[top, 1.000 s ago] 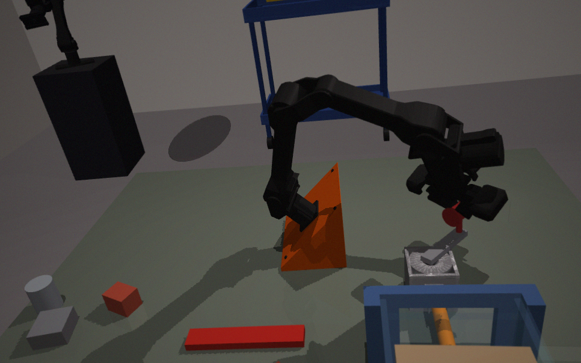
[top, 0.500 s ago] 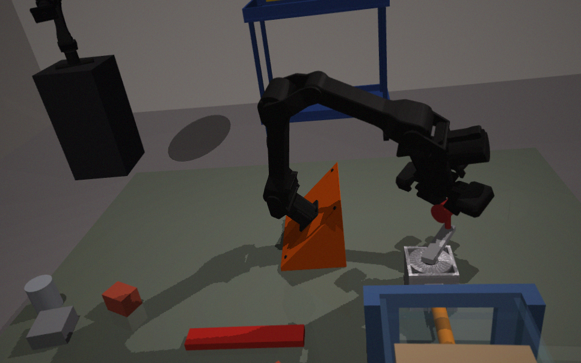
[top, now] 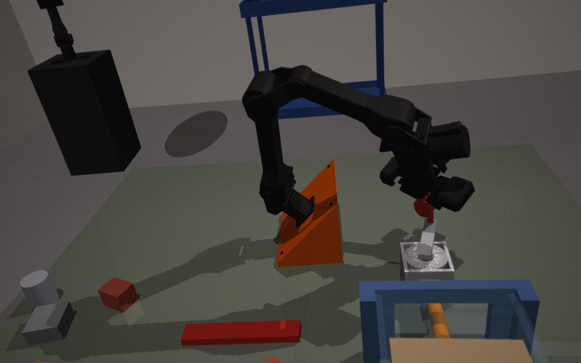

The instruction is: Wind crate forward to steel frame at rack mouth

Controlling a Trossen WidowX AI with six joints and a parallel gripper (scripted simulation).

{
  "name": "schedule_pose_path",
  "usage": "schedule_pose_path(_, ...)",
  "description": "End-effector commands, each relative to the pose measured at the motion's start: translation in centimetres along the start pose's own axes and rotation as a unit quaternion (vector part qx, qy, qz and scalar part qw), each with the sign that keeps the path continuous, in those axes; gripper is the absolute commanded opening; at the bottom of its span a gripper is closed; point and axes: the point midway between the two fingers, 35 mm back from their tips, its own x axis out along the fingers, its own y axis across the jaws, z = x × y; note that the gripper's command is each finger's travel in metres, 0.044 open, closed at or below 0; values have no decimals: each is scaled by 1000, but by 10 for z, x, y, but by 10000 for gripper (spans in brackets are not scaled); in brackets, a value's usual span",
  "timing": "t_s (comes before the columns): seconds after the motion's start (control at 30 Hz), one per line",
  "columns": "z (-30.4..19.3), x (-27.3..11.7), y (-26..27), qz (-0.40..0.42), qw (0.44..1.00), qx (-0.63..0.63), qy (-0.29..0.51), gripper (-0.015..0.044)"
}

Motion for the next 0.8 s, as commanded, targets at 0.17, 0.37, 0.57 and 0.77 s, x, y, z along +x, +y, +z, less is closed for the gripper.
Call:
schedule_pose_path(0.17, -15, -2, 18, 11, 1000, 4, 11, 0)
schedule_pose_path(0.37, -21, -5, 24, 11, 1000, 4, 11, 0)
schedule_pose_path(0.57, -30, -10, 30, 11, 1000, 4, 11, 0)
schedule_pose_path(0.77, -47, -18, 40, 12, 1000, 4, 12, 0)
